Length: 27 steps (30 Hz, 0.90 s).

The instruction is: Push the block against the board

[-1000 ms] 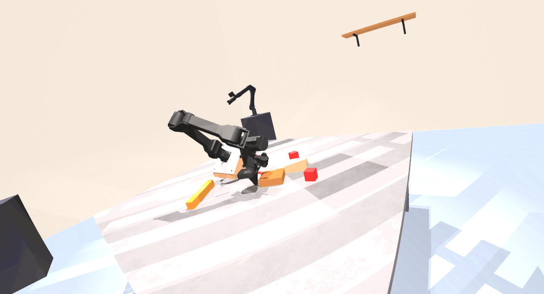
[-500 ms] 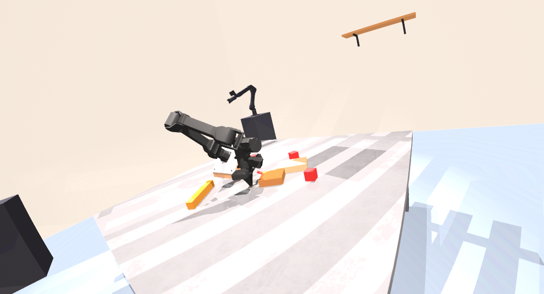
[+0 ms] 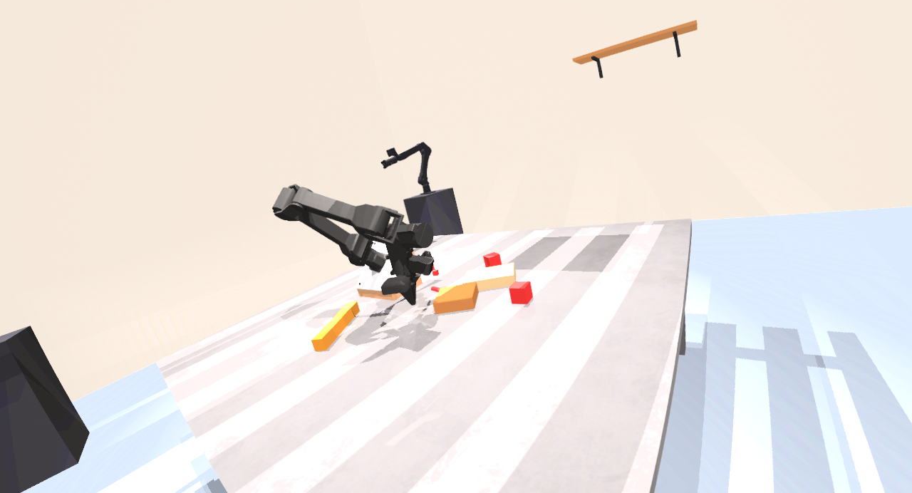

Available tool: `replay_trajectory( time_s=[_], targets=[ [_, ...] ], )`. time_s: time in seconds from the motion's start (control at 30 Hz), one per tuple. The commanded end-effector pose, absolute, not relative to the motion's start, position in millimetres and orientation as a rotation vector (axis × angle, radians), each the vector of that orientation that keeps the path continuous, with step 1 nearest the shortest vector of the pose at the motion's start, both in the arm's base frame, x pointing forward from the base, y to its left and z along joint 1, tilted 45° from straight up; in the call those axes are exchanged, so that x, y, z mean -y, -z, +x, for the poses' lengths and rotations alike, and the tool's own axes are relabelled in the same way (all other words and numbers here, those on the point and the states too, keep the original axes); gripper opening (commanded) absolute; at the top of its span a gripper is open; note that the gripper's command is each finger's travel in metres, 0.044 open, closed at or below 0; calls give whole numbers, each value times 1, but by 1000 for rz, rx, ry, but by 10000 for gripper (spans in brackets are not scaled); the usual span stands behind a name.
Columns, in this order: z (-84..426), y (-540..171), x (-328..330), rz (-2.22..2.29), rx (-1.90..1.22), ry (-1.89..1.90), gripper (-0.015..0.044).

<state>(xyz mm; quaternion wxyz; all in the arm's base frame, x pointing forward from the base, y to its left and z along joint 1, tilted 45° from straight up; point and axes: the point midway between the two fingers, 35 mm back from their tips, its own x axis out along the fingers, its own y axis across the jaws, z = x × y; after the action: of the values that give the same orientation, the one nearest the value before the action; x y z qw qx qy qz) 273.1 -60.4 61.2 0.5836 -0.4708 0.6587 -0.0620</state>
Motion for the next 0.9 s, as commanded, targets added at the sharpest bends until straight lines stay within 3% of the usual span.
replay_trajectory(
  time_s=[0.0, 0.47, 0.87],
  targets=[
    [272, -87, 39, -1096, -1515, 150, 0],
    [271, -54, 5, -1120, -1522, 122, 0],
    [279, -15, 44, -1123, -1522, 125, 0]
  ],
)
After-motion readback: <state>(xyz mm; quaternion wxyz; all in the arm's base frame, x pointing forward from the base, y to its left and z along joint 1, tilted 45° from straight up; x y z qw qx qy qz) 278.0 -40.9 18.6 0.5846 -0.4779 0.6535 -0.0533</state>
